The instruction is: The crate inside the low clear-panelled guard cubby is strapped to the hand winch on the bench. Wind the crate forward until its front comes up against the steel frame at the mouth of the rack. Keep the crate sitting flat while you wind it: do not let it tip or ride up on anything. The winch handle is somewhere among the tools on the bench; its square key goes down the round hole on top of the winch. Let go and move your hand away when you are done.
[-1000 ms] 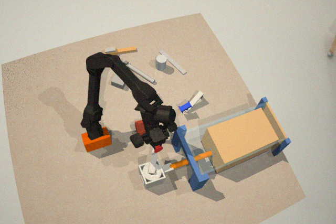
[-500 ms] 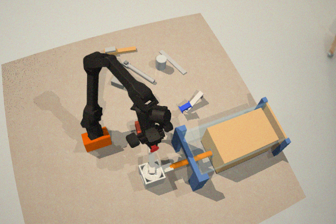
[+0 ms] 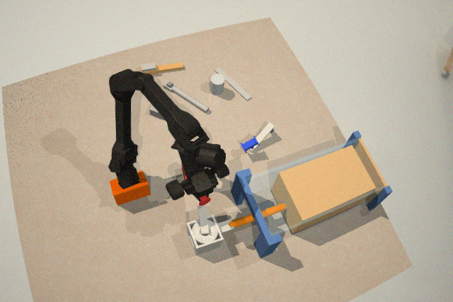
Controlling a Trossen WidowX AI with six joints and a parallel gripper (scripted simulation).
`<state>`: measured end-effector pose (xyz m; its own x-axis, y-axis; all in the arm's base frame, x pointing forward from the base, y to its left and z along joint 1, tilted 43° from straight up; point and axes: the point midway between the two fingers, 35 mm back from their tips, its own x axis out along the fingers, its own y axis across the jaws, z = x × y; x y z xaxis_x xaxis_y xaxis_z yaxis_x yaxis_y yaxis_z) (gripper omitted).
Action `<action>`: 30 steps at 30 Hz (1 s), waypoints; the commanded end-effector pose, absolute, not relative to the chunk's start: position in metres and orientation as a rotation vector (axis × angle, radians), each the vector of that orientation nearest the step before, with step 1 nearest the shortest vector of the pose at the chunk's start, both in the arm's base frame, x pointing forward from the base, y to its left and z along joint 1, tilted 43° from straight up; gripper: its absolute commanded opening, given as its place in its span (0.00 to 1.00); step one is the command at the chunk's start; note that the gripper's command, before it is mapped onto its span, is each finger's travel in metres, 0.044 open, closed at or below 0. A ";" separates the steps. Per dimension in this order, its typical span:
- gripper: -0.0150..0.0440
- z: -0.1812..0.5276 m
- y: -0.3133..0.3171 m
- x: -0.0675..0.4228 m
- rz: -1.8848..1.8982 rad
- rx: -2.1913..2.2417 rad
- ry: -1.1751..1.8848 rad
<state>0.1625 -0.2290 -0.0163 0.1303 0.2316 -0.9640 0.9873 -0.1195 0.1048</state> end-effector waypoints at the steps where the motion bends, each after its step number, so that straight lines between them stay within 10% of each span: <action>1: 0.25 -0.026 -0.214 0.145 -1.090 1.540 1.305; 30: 0.25 -0.029 -0.212 0.116 -1.092 1.539 1.306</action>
